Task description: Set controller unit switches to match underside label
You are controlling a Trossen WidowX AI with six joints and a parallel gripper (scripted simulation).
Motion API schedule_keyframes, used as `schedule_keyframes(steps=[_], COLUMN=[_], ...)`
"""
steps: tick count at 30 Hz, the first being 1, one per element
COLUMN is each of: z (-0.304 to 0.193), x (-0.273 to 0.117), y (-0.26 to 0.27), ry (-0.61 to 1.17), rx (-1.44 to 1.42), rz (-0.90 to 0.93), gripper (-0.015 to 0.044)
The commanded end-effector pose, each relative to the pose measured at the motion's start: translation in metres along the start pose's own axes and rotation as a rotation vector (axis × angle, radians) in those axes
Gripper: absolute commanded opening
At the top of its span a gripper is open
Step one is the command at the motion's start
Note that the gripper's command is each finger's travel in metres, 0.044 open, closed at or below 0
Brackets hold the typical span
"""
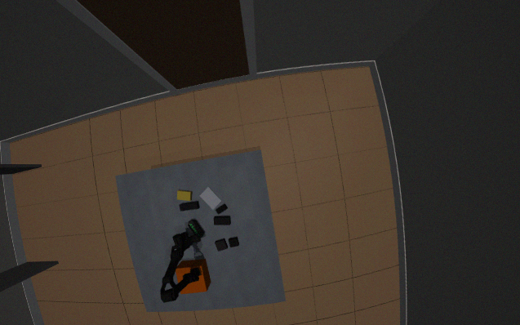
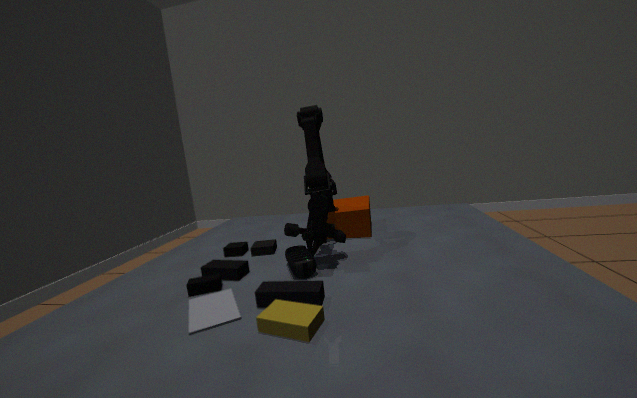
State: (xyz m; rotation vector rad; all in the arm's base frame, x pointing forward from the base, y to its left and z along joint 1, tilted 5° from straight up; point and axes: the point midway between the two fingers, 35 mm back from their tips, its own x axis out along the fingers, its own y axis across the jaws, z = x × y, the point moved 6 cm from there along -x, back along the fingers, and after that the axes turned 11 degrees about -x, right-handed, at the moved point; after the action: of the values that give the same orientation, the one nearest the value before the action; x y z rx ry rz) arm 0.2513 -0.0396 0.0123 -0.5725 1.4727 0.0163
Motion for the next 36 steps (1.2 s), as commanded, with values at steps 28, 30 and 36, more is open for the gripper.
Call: schedule_keyframes(steps=[28,30,36], z=[-0.003,-0.003,-0.004], x=[0.008,0.008,0.009], y=[-0.028,-0.030,-0.032], ry=[0.004,0.004,0.004], rx=[0.011,0.011,0.011], rz=[-0.019,-0.019,-0.019], gripper=[0.0000,0.0000,0.0000])
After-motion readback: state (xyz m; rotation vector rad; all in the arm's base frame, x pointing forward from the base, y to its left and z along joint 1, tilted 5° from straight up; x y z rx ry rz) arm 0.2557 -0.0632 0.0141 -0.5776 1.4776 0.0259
